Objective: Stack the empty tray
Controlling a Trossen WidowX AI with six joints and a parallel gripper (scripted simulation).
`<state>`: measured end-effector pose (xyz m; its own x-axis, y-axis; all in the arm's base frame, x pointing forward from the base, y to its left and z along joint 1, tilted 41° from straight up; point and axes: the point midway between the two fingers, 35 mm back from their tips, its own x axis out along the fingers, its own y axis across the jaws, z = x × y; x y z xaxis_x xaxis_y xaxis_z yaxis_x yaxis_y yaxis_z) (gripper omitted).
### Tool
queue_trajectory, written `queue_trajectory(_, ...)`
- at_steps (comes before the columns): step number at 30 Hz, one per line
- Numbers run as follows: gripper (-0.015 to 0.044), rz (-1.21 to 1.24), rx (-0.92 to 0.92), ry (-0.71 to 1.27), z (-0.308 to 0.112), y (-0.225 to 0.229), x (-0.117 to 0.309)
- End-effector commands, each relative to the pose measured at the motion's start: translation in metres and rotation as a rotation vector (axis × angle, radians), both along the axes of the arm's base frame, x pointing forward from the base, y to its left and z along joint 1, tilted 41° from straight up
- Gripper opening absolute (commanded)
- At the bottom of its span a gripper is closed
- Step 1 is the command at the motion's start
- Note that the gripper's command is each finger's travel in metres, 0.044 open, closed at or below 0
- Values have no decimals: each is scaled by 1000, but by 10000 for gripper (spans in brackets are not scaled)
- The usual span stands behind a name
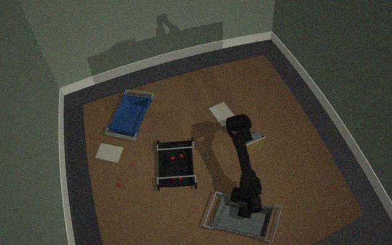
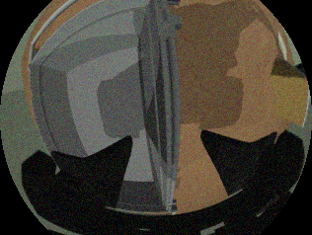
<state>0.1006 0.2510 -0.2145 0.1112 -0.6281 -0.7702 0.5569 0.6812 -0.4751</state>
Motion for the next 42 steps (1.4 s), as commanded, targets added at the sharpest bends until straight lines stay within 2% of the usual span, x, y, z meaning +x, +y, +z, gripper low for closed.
queue_trajectory(1,352,6,-1,0,-1,-1,1)
queue_trajectory(9,235,6,-1,0,-1,-1,1)
queue_trajectory(42,15,6,-1,0,1,1,0)
